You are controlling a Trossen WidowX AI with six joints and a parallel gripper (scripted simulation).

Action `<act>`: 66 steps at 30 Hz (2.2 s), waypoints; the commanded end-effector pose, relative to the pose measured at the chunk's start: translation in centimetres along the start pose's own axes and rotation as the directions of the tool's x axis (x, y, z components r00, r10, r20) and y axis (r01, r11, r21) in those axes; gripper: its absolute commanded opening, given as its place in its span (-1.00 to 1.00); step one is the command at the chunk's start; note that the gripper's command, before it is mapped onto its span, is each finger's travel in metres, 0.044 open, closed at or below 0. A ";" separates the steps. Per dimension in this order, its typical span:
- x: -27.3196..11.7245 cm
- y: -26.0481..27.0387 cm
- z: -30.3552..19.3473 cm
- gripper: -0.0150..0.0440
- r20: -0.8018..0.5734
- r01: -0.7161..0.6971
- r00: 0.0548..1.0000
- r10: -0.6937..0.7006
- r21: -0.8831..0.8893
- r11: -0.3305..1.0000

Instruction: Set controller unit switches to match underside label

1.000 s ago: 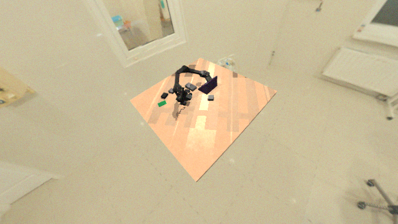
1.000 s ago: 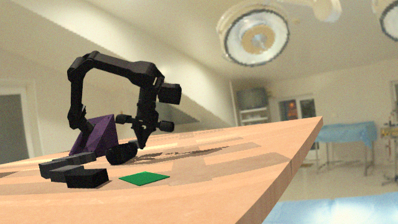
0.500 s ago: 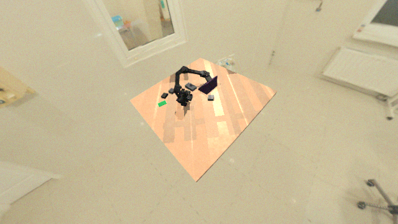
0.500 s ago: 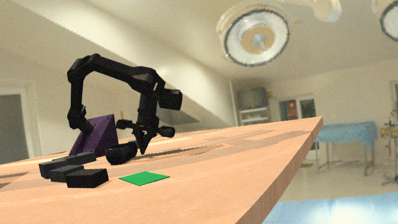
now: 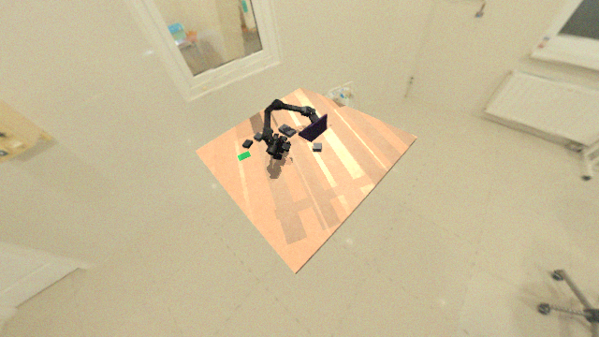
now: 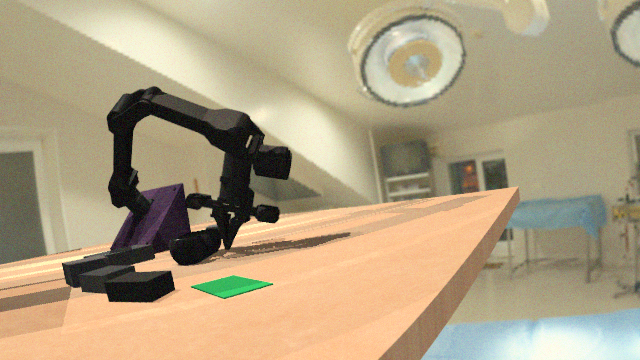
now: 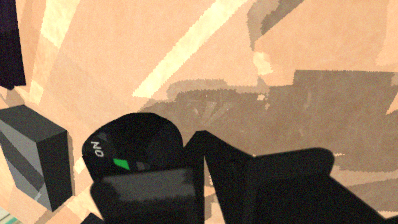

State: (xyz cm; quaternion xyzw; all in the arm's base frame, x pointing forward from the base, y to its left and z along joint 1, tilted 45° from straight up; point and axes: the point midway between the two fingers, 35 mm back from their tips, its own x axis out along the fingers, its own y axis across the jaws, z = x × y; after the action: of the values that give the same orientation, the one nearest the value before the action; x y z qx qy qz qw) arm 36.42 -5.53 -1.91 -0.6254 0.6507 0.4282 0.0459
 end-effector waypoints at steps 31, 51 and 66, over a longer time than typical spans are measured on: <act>-5.4 1.1 -0.2 -0.49 -0.005 0.007 1.000 -0.007 0.002 1.000; -5.9 3.1 -0.4 -0.49 -0.001 0.106 0.994 -0.106 -0.008 0.994; -6.3 6.8 -0.1 -0.49 -0.008 0.297 0.955 -0.297 -0.027 0.955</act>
State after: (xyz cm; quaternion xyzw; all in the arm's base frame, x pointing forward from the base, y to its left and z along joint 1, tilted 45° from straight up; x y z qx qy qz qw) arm 32.19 -1.83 5.17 -0.7143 0.5516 0.4205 0.0935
